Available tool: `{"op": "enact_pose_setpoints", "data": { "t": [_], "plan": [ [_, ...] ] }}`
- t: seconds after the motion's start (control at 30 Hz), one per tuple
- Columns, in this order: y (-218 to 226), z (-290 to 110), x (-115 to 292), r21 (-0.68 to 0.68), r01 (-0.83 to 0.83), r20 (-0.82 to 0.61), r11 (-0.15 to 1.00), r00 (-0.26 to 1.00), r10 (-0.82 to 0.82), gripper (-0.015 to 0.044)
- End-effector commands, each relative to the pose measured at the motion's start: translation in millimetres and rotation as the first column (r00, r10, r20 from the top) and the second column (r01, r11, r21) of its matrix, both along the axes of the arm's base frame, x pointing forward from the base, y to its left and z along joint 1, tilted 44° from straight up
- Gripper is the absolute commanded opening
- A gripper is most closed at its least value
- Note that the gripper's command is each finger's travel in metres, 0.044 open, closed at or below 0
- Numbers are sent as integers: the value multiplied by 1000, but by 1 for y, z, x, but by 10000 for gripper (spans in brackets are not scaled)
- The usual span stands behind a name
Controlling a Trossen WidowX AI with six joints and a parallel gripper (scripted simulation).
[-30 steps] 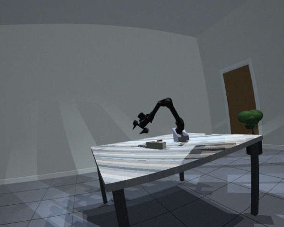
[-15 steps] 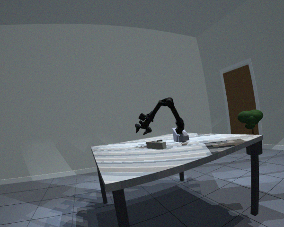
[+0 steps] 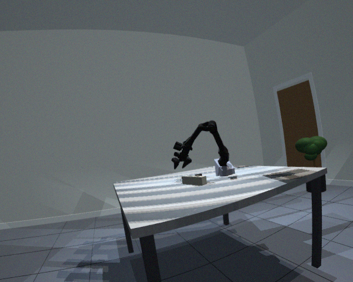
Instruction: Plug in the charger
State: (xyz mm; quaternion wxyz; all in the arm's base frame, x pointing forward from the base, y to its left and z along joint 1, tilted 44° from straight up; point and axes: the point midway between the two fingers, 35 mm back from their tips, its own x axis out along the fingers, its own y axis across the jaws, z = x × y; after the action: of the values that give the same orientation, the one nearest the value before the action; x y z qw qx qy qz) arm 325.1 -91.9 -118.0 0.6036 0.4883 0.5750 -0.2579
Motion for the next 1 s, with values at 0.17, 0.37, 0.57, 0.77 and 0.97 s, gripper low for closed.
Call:
{"op": "enact_pose_setpoints", "data": {
  "t": [0.17, 0.37, 0.57, 0.77, 0.97],
  "plan": [
    [17, 8, -20, 50, -217, -13, 975, 976, 218, 440],
    [28, 15, -33, 89, -351, -4, 932, 936, 353, 440],
    [40, 24, -46, 130, -475, 20, 870, 879, 476, 440],
    [51, 34, -59, 169, -586, 59, 793, 809, 585, 440],
    [62, 45, -72, 204, -682, 112, 702, 729, 675, 440]
  ]
}}
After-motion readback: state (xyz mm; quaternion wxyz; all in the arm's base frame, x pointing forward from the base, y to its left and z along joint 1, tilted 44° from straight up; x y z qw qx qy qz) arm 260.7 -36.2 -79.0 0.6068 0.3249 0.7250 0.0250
